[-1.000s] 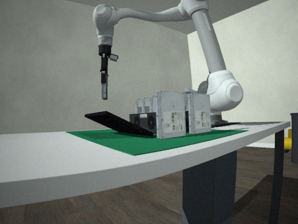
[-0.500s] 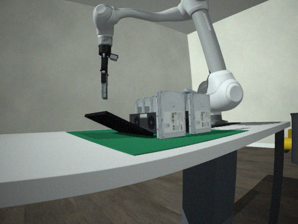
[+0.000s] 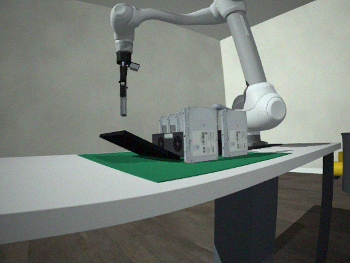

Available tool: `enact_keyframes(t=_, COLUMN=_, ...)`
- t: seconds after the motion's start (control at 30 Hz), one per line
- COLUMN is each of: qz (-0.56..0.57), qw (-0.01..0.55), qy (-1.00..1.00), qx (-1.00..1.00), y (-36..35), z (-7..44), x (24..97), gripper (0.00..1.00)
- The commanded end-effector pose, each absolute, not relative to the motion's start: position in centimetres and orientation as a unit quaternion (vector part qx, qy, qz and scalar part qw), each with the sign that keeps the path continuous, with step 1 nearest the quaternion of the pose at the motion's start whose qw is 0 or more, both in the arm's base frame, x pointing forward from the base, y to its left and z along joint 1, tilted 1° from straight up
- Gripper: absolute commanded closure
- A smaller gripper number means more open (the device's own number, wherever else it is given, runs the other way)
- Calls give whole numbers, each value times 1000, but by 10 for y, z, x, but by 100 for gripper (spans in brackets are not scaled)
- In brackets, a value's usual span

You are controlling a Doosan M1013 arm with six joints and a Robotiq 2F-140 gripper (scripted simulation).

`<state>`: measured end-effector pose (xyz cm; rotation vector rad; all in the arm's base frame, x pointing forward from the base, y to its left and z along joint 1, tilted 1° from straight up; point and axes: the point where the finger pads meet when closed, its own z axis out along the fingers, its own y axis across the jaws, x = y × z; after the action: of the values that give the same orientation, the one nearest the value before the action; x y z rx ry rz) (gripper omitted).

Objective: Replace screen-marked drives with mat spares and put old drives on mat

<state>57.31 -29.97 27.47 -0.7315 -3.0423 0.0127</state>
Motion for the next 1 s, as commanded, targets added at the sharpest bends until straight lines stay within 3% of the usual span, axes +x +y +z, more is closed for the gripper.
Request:
enact_keyframes(t=0.0, qz=4, qw=6, qy=-975, qx=-221, y=-293, z=276, x=574, gripper=90)
enact_keyframes(t=0.97, qz=2, qw=6, qy=-1000, qx=28, y=-173, z=280, x=574, gripper=90)
